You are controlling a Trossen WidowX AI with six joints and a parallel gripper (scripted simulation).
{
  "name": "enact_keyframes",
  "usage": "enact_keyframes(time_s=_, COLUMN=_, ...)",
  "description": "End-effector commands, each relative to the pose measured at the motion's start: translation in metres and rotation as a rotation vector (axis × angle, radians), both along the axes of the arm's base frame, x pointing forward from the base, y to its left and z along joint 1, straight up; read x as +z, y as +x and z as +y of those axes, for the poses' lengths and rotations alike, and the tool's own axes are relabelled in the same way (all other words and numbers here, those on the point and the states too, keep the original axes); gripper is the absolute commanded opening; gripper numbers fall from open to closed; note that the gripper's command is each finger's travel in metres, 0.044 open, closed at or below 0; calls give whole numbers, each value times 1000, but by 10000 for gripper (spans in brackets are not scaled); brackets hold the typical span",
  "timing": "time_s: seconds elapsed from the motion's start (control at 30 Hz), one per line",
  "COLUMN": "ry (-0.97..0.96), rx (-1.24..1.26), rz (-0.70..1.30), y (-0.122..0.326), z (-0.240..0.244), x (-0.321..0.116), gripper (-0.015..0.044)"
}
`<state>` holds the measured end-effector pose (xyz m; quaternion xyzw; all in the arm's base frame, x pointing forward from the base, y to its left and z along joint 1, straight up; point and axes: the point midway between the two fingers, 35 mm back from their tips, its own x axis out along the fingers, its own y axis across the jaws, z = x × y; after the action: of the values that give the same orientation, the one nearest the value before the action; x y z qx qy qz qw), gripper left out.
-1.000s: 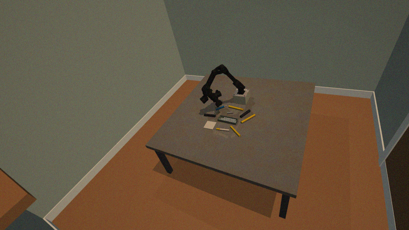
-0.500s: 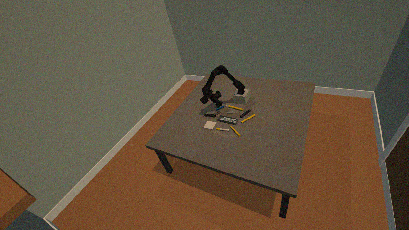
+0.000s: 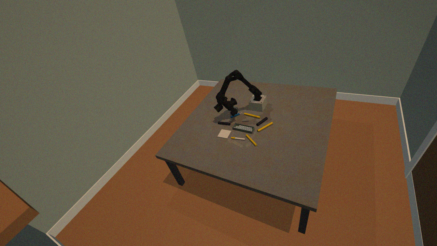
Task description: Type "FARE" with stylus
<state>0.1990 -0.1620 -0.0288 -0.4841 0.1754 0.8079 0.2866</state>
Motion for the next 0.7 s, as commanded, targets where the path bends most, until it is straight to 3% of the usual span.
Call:
enact_keyframes(time_s=0.0, ry=8, rx=6, rz=7, y=-2, z=1, x=-5, gripper=150)
enact_keyframes(time_s=0.67, ry=8, rx=6, rz=7, y=-2, z=1, x=-17, gripper=150)
